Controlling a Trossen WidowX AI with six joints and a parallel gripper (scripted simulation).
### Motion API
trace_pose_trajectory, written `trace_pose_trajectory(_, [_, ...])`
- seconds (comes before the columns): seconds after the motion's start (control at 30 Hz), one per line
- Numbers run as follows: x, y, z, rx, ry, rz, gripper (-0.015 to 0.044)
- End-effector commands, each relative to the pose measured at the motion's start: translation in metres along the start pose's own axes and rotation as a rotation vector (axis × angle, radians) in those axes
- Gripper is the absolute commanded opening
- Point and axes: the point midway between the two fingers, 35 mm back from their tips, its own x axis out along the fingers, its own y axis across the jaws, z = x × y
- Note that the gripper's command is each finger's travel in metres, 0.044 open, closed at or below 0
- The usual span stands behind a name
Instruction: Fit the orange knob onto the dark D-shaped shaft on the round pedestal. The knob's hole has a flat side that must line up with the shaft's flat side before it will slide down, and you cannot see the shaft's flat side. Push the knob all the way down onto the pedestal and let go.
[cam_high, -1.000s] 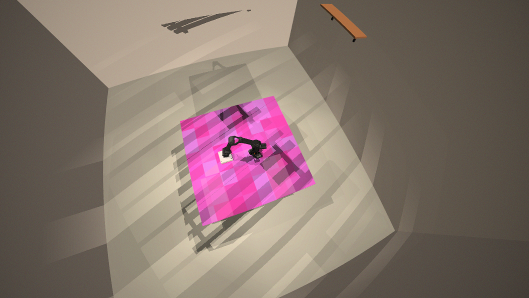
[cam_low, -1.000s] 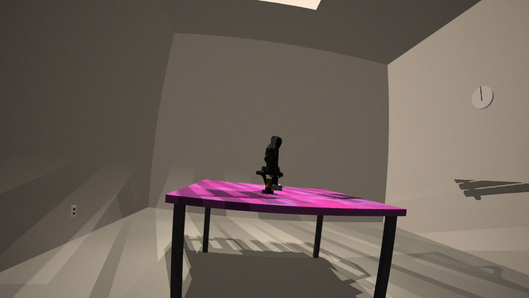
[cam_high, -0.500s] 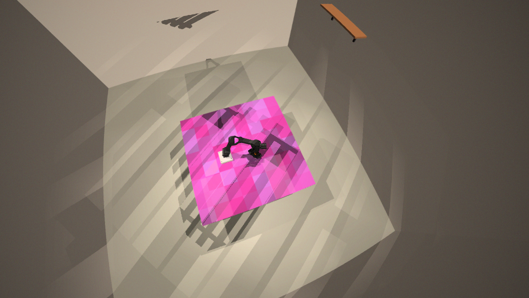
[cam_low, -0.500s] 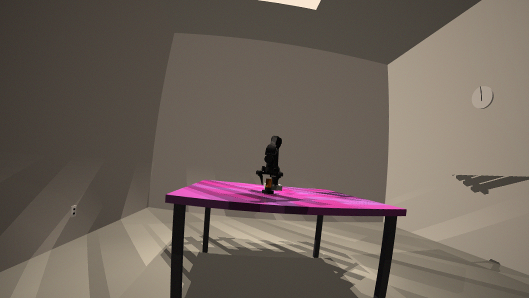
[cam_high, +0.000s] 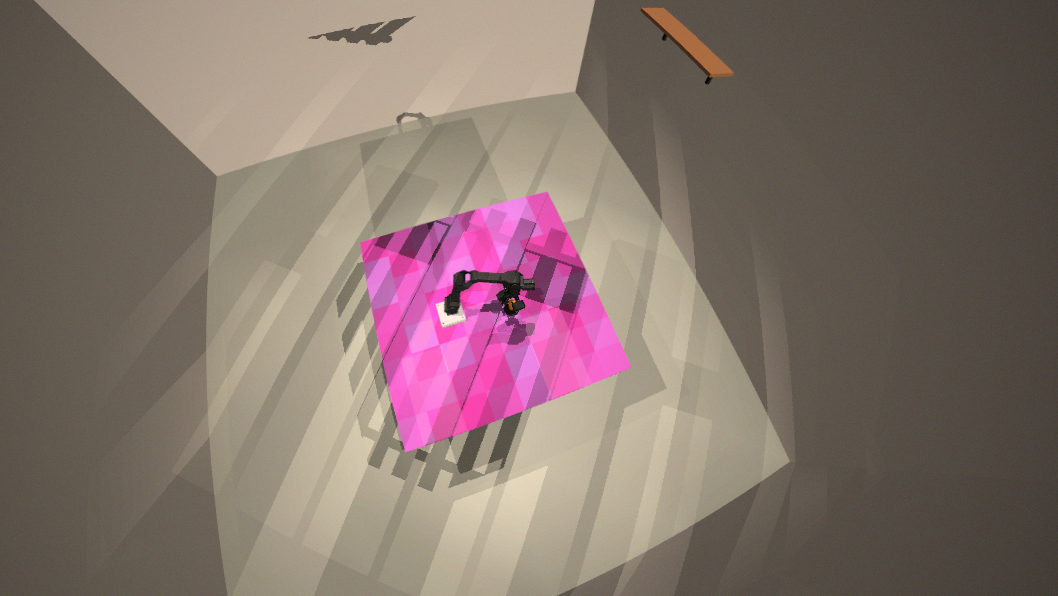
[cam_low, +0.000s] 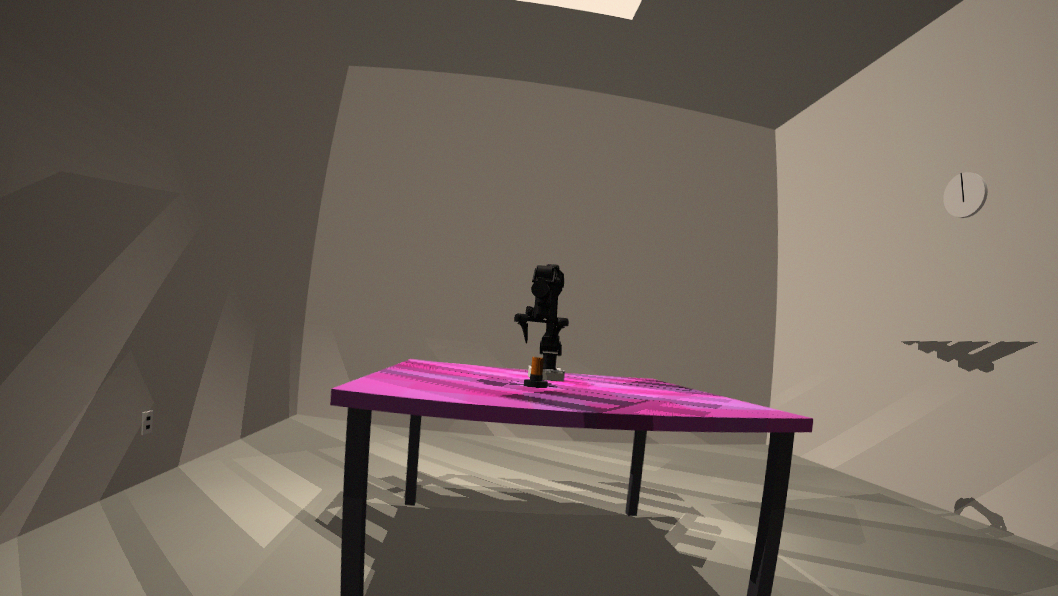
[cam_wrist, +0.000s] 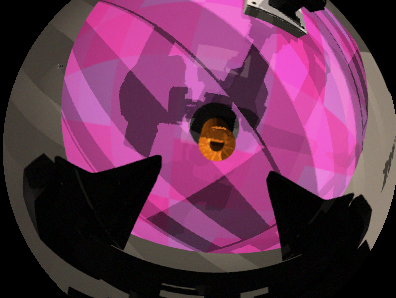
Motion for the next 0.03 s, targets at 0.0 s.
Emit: trace_pose_trajectory(0.0, [0.0005, 0.0002, -0.0005, 0.000, -0.005, -0.002, 0.0440])
